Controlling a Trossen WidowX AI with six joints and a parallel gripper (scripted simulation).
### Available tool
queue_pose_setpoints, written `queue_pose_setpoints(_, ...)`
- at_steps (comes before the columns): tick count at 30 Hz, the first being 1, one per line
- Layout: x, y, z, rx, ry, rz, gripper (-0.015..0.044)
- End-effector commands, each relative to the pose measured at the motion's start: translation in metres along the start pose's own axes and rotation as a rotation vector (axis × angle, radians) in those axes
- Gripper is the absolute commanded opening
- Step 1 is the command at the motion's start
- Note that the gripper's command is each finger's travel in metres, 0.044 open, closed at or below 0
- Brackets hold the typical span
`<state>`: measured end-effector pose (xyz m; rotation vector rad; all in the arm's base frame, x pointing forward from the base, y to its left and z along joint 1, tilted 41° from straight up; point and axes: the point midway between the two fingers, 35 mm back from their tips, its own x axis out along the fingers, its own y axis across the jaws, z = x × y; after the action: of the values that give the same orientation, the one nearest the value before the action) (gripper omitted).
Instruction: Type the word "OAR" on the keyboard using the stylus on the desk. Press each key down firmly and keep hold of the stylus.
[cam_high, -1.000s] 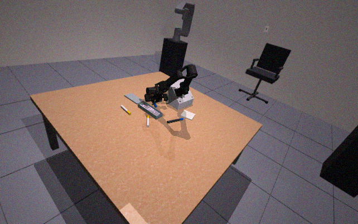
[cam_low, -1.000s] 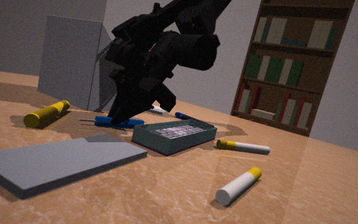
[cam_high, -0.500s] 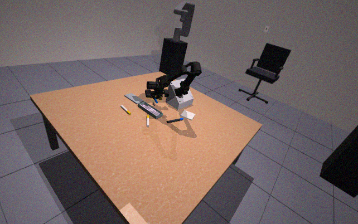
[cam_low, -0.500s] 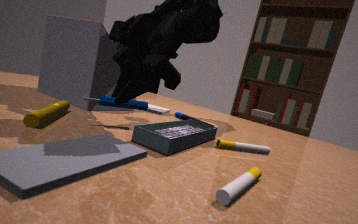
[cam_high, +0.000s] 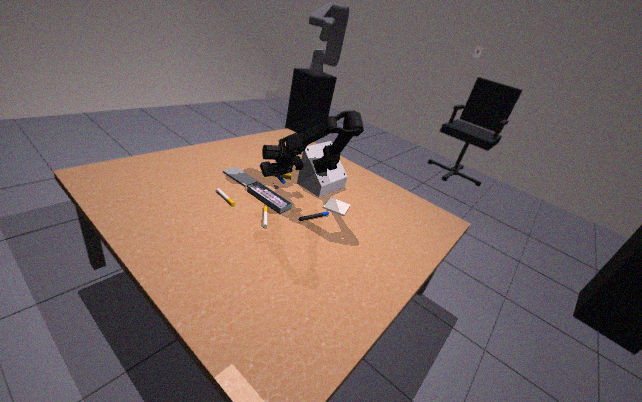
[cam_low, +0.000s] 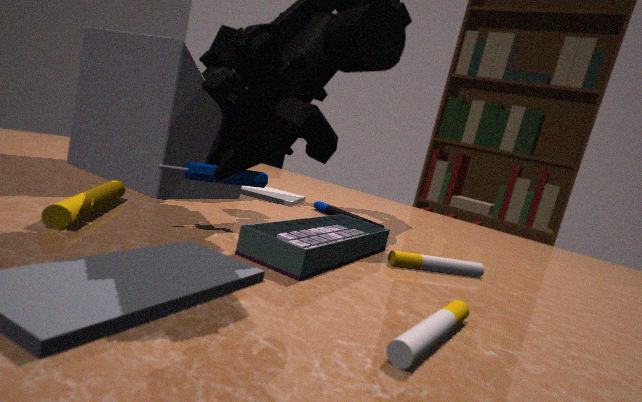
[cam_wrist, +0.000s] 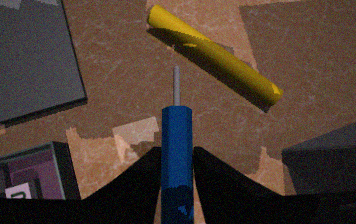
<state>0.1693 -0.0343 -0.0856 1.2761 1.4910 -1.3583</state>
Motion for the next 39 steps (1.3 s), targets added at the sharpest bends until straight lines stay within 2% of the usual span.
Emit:
queue_pose_setpoints(1,-0.007,0.007,-0.002,-0.168,-0.027,-0.014,0.0000)
queue_pose_setpoints(39,-0.069,0.042,-0.044,-1.739,-0.098,-0.322,0.0000)
